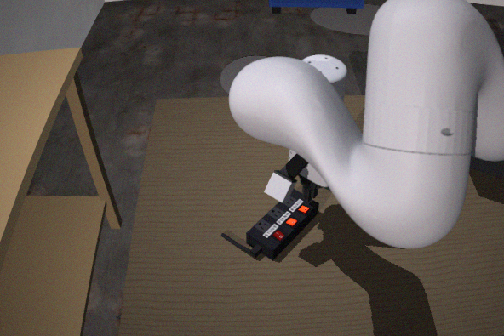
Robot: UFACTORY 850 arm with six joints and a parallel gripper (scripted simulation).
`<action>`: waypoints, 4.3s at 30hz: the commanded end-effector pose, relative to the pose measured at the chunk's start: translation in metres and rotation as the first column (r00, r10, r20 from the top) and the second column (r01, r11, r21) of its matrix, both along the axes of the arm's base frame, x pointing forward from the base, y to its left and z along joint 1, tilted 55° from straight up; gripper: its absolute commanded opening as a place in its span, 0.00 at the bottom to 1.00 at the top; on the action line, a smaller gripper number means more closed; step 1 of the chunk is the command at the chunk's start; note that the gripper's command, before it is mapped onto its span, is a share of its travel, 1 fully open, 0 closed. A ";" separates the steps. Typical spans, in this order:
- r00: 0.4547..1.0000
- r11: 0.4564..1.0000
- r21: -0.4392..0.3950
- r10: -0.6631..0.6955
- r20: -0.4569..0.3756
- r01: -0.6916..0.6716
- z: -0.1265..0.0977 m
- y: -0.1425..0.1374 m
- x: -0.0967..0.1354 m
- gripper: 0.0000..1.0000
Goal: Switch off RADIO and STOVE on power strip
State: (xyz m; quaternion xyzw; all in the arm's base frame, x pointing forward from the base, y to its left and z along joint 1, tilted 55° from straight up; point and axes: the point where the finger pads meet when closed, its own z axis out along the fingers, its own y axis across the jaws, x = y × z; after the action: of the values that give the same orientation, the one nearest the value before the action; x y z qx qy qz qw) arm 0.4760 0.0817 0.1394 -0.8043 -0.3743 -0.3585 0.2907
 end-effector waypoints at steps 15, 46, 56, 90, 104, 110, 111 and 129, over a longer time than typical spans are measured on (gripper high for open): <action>1.000 1.000 0.000 -0.001 0.000 0.001 0.000 -0.001 0.000 0.00; 1.000 1.000 -0.001 -0.001 0.000 0.001 -0.006 0.007 0.004 0.00; 1.000 1.000 -0.001 -0.001 0.000 0.001 -0.012 0.014 0.007 0.00; 1.000 1.000 -0.001 -0.001 0.000 0.001 -0.026 0.031 0.016 0.00; 1.000 1.000 -0.001 -0.001 0.000 0.001 -0.026 0.031 0.016 0.00; 1.000 1.000 -0.001 -0.001 0.000 0.001 -0.026 0.031 0.016 0.00; 1.000 1.000 -0.001 -0.001 0.000 0.001 -0.026 0.031 0.016 0.00; 1.000 1.000 -0.001 -0.001 0.000 0.001 -0.026 0.031 0.016 0.00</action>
State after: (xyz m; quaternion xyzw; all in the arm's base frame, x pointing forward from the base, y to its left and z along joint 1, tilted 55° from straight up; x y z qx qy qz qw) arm 0.4921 0.1135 0.1133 -0.8045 -0.3743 -0.3583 0.2905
